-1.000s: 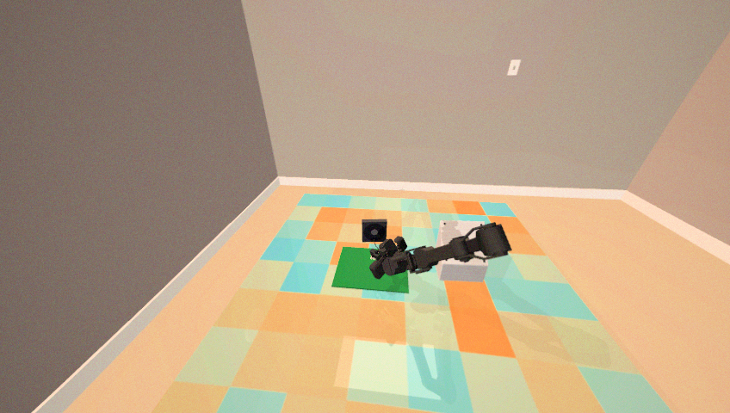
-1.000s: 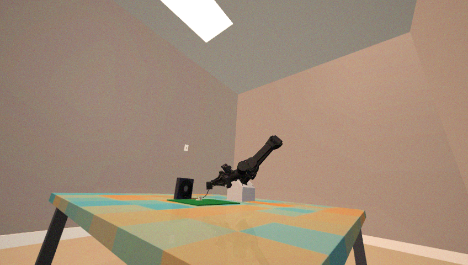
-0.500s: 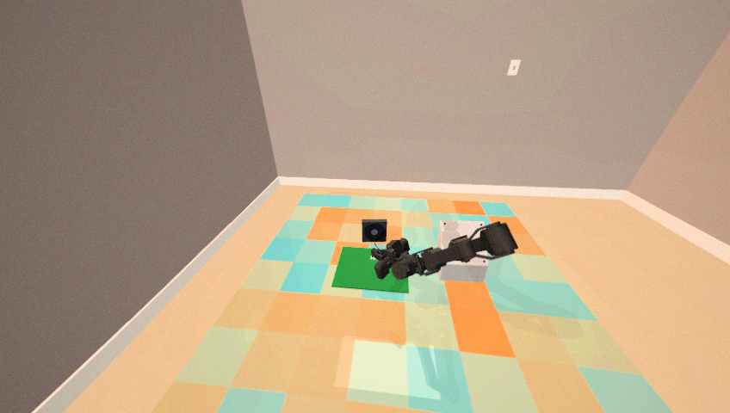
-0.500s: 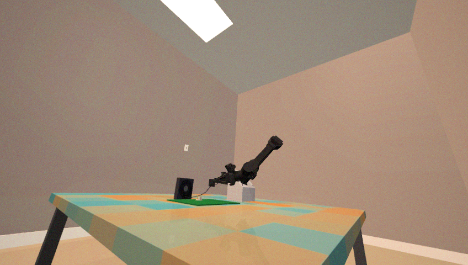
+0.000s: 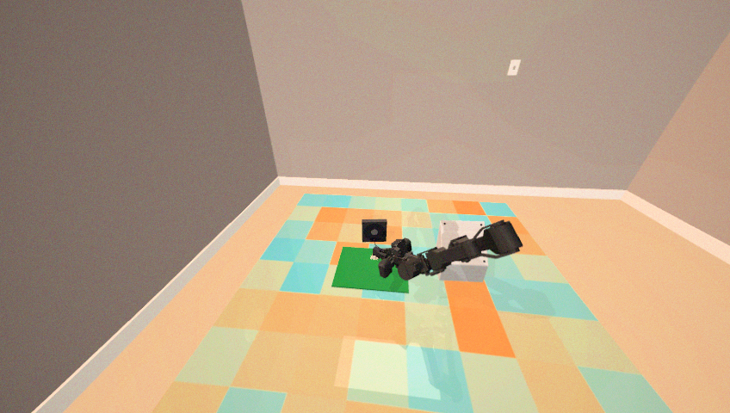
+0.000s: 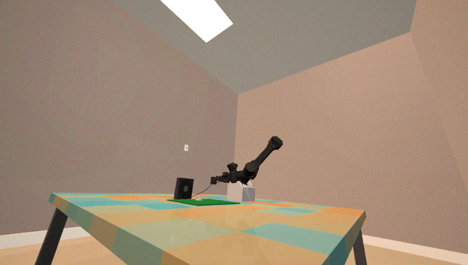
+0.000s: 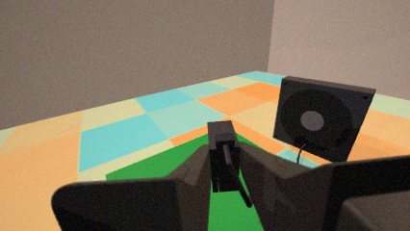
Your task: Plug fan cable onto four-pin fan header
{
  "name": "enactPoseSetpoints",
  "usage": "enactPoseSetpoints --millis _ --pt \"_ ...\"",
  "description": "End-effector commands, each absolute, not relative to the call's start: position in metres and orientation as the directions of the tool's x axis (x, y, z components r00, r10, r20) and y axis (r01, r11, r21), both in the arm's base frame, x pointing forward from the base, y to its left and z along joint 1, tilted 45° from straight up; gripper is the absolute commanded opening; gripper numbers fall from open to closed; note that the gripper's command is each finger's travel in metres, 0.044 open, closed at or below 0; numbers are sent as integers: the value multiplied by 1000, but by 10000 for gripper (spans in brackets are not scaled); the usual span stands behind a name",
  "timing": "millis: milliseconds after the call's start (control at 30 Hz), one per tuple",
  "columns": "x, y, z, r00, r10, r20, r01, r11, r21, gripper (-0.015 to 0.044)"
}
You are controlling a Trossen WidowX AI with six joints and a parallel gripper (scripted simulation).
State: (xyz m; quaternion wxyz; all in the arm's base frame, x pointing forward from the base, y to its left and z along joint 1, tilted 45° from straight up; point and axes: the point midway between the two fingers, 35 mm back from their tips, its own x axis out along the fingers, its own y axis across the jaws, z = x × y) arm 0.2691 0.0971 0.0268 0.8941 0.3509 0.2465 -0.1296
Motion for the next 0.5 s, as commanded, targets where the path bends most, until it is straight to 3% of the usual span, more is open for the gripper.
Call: enactPoseSetpoints --millis 0,467 --pt "271 97 30 847 -52 -529 398 722 566 0" --pt "270 93 30 842 -58 -536 406 723 559 0"
